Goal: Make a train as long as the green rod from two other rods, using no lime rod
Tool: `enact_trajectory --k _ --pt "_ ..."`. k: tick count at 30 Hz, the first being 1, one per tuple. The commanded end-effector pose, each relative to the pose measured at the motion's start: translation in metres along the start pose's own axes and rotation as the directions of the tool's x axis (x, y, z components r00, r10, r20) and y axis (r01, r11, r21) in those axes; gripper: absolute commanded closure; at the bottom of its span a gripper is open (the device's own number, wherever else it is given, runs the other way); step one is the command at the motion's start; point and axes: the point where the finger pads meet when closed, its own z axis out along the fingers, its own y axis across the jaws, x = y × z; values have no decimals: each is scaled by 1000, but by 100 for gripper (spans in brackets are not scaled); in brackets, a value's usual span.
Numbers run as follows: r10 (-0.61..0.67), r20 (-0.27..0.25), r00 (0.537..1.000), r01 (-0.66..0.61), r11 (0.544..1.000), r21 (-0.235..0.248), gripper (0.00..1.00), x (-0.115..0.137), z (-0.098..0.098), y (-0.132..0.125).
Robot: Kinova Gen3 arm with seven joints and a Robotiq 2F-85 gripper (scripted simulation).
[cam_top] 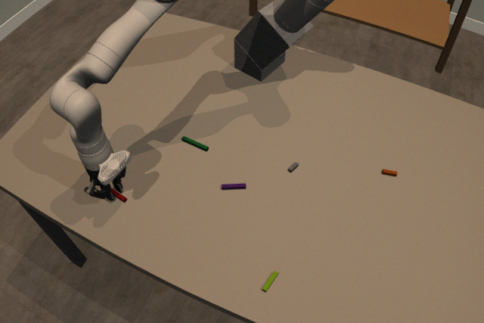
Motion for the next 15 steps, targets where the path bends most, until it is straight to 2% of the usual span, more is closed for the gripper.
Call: enact_trajectory --k 1,2,3,15 --pt "0 1 1000 0 1000 -2 76 0 -1 1" --pt "0 1 1000 0 1000 -2 76 0 -1 1" --pt "0 1 1000 0 1000 -2 95 0 -1 1" --pt "0 1 1000 0 1000 -2 95 0 -1 1"
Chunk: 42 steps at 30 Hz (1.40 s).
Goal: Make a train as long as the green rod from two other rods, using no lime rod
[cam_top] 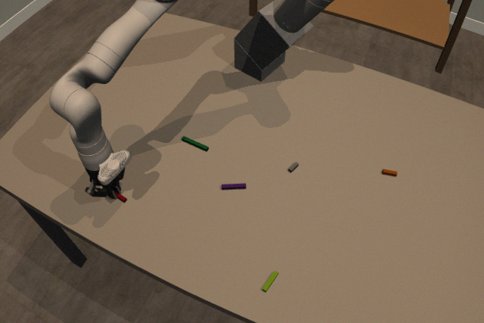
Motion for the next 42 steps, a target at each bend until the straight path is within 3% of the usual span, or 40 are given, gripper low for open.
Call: enact_trajectory --k 1,27,31,39,42 --pt "0 1 1000 0 1000 -1 95 0 -1 0" --pt "0 1 1000 0 1000 -1 95 0 -5 0" --pt "0 1 1000 0 1000 -1 95 0 -23 0" --pt "0 1 1000 0 1000 -1 95 0 -82 0" --pt "0 1 1000 0 1000 -1 95 0 -91 0"
